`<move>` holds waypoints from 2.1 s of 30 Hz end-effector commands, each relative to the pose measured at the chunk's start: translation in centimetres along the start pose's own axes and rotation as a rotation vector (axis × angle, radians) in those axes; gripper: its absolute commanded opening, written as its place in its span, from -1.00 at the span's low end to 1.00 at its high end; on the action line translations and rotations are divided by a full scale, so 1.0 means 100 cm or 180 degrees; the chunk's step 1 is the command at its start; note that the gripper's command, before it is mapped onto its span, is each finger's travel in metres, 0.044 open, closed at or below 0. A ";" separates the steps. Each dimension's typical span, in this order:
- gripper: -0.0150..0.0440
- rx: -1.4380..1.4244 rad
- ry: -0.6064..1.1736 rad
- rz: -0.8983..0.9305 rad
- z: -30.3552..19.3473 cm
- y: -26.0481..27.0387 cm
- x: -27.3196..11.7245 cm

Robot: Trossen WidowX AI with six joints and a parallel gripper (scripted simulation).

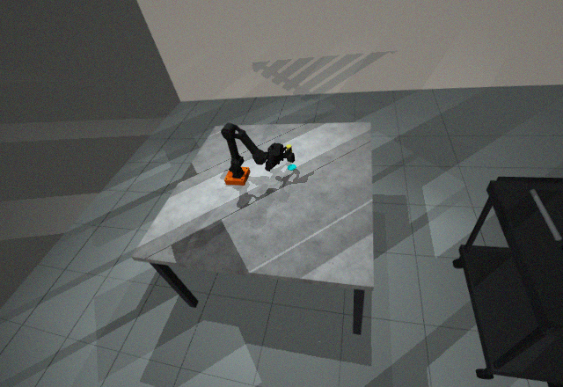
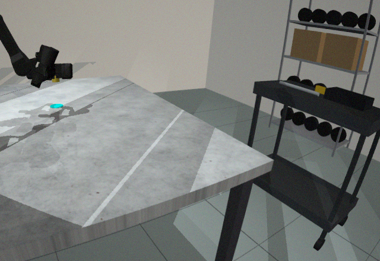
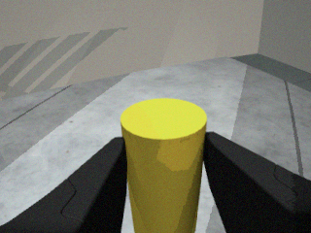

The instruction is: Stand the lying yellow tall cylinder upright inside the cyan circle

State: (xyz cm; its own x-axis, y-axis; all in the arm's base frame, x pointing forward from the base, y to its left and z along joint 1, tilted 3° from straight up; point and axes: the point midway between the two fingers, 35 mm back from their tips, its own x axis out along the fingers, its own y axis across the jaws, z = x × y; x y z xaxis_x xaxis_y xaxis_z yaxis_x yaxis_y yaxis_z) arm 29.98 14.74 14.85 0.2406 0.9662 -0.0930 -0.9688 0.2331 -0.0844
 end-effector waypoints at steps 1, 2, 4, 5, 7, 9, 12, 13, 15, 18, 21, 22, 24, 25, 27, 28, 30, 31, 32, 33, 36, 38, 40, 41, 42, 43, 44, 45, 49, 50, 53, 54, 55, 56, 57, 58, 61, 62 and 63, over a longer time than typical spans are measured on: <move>-0.14 0.0016 -0.0013 0.0012 -0.001 0.003 -0.002; -0.14 0.0016 -0.0013 0.0012 -0.001 0.003 -0.002; -0.14 0.0016 -0.0013 0.0012 -0.001 0.003 -0.002; -0.14 0.0016 -0.0013 0.0012 -0.001 0.003 -0.002; -0.14 0.0016 -0.0013 0.0012 -0.001 0.003 -0.002; -0.14 0.0016 -0.0013 0.0012 -0.001 0.003 -0.002; -0.14 0.0016 -0.0013 0.0012 -0.001 0.003 -0.002; -0.14 0.0016 -0.0013 0.0012 -0.001 0.003 -0.002; -0.14 0.0016 -0.0013 0.0012 -0.001 0.003 -0.002; -0.14 0.0016 -0.0013 0.0012 -0.006 0.002 -0.001; -0.14 0.0016 -0.0013 0.0012 -0.015 0.001 0.000; -0.14 0.0016 -0.0013 0.0012 -0.017 0.000 0.000; -0.14 0.0016 -0.0013 0.0012 -0.023 0.000 0.001; -0.14 0.0016 -0.0013 0.0012 -0.026 -0.001 0.001; -0.14 0.0017 -0.0013 0.0012 -0.032 -0.001 0.002; -0.14 0.0017 -0.0013 0.0012 -0.035 -0.001 0.002; -0.14 0.0017 -0.0013 0.0012 -0.041 -0.001 0.003; -0.14 0.0017 -0.0013 0.0012 -0.044 -0.001 0.003; -0.14 0.0017 -0.0012 0.0012 -0.047 -0.001 0.003; -0.14 0.0017 -0.0012 0.0012 -0.050 -0.001 0.004; -0.14 0.0018 -0.0012 0.0012 -0.059 -0.001 0.004; -0.14 0.0018 -0.0012 0.0012 -0.064 0.000 0.005; -0.14 0.0019 -0.0012 0.0012 -0.070 0.000 0.005; -0.14 0.0019 -0.0012 0.0012 -0.073 0.001 0.005; -0.14 0.0019 -0.0012 0.0012 -0.076 0.001 0.005; -0.14 0.0019 -0.0012 0.0012 -0.079 0.002 0.006; -0.14 0.0020 -0.0012 0.0012 -0.082 0.002 0.006; -0.14 0.0020 -0.0012 0.0012 -0.084 0.003 0.006; -0.14 0.0021 -0.0011 0.0012 -0.091 0.005 0.006; -0.14 0.0021 -0.0011 0.0012 -0.092 0.005 0.006; -0.14 0.0017 -0.0010 0.0007 -0.099 0.005 0.006; -0.14 0.0016 -0.0010 0.0005 -0.102 0.005 0.006; -0.14 0.0015 -0.0010 0.0002 -0.105 0.005 0.006; -0.14 0.0014 -0.0009 0.0001 -0.108 0.005 0.006; -0.14 0.0013 -0.0009 0.0000 -0.109 0.005 0.006; -0.14 0.0013 -0.0009 -0.0001 -0.110 0.005 0.006; -0.14 0.0013 -0.0009 -0.0001 -0.110 0.005 0.006; -0.14 0.0013 -0.0009 -0.0001 -0.110 0.005 0.006; -0.14 0.0013 -0.0009 -0.0001 -0.110 0.005 0.006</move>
State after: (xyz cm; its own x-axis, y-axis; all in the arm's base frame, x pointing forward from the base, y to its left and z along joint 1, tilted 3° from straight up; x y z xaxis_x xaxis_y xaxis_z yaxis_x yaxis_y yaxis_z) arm 30.31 14.27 3.87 0.2436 0.9655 -0.0921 -0.9685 0.2371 -0.0759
